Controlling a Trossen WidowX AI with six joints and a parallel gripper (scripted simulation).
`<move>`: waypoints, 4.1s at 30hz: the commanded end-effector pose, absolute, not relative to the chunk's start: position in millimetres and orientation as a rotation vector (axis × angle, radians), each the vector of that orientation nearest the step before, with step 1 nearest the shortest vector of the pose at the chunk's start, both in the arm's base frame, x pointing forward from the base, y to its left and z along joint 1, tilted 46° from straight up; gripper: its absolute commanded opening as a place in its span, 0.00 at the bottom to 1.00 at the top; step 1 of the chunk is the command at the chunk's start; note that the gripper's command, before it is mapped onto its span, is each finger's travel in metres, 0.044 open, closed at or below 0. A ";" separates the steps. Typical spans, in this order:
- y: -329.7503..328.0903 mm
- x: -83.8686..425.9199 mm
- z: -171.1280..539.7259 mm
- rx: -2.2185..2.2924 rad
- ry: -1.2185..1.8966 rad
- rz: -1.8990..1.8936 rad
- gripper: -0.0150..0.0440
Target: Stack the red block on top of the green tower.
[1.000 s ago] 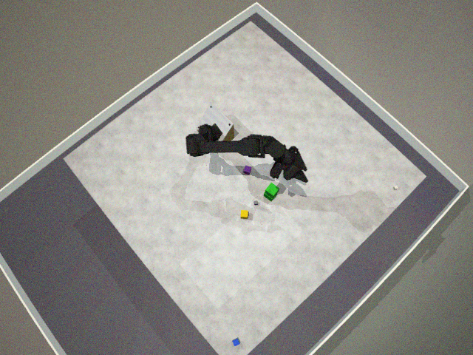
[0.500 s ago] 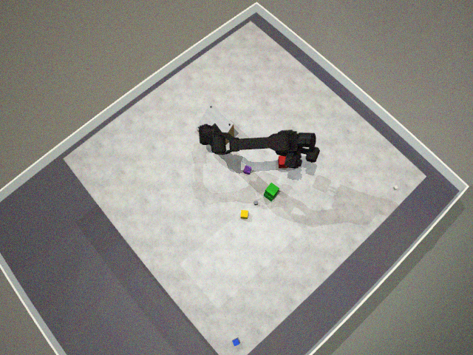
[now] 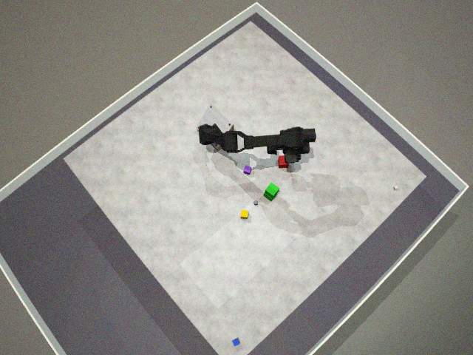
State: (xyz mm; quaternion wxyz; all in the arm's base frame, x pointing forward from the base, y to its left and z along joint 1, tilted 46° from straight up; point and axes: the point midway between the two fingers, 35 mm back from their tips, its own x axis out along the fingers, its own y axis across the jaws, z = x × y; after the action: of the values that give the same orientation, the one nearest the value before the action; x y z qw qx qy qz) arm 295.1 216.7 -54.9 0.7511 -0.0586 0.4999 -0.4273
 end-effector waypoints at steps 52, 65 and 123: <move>135.8 308.2 -132.0 -0.140 1.095 -0.930 1.00; 136.0 308.3 -131.7 -0.140 1.095 -0.930 0.91; 179.1 345.7 7.0 -0.134 1.103 -0.920 0.25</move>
State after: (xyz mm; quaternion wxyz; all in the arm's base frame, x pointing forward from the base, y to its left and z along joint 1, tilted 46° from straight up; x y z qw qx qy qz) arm 330.3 188.6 -12.2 0.7467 -0.0669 0.5077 -0.4245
